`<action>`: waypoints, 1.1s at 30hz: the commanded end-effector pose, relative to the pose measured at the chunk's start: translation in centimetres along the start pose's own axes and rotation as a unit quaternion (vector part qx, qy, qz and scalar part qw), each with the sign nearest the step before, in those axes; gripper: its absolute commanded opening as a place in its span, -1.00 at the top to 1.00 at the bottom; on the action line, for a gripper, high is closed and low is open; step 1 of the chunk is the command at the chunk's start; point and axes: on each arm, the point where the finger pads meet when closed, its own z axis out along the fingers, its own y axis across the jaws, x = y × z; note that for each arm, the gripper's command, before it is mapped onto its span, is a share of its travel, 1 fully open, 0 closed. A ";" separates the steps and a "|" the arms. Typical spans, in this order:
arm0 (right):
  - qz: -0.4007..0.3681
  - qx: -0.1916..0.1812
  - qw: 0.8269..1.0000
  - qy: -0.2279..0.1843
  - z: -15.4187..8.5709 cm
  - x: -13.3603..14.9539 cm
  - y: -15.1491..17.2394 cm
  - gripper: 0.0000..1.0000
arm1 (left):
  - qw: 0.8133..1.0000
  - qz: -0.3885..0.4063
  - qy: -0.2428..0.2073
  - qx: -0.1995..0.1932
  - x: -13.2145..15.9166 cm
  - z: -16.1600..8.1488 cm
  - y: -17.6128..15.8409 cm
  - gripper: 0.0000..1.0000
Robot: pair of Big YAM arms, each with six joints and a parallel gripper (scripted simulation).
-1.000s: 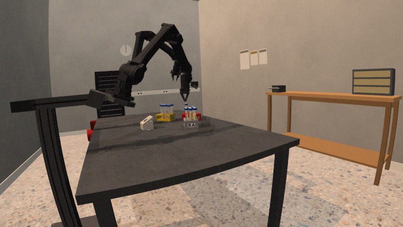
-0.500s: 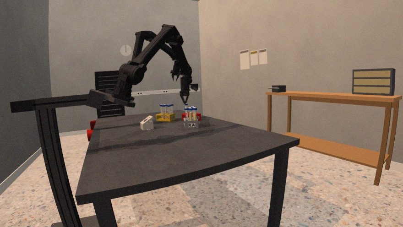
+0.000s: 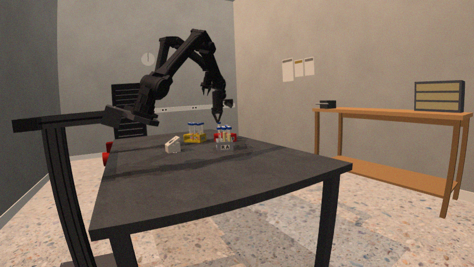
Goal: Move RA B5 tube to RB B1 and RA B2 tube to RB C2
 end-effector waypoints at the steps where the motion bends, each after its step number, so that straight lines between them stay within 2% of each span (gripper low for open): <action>1: 0.008 -0.025 1.000 -0.008 -1.1 -1.6 1.8 0.40 | 1.000 -0.007 -0.015 0.011 -1.5 -1.3 -0.5 0.40; 5: 0.007 -0.018 1.000 -0.006 0.0 -1.4 1.5 0.40 | 1.000 -0.007 -0.015 0.011 -1.5 -1.3 -0.5 0.40; 16: 0.005 -0.016 1.000 -0.005 0.5 -1.3 1.4 0.40 | 1.000 -0.007 -0.015 0.011 -1.5 -1.3 -0.5 0.40; 17: 0.008 -0.020 1.000 -0.006 0.0 -1.6 1.5 0.40 | 1.000 -0.007 -0.015 0.011 -1.5 -1.3 -0.5 0.40; 24: 0.003 -0.011 1.000 -0.003 1.1 -0.9 1.0 0.40 | 1.000 -0.007 -0.015 0.011 -1.5 -1.3 -0.5 0.40; 25: 0.004 -0.018 1.000 -0.005 -0.6 -0.8 1.3 0.40 | 1.000 -0.007 -0.015 0.011 -1.5 -1.3 -0.5 0.40; 26: 0.004 -0.018 1.000 -0.005 -0.6 -0.8 1.3 0.40 | 1.000 -0.007 -0.015 0.011 -1.5 -1.3 -0.5 0.40; 27: 0.004 -0.018 1.000 -0.005 -0.6 -0.8 1.3 1.00 | 1.000 -0.007 -0.015 0.011 -1.5 -1.3 -0.5 0.40; 33: 0.004 -0.018 1.000 -0.005 -0.6 -0.8 1.3 1.00 | 1.000 -0.007 -0.015 0.011 -1.5 -1.3 -0.5 0.40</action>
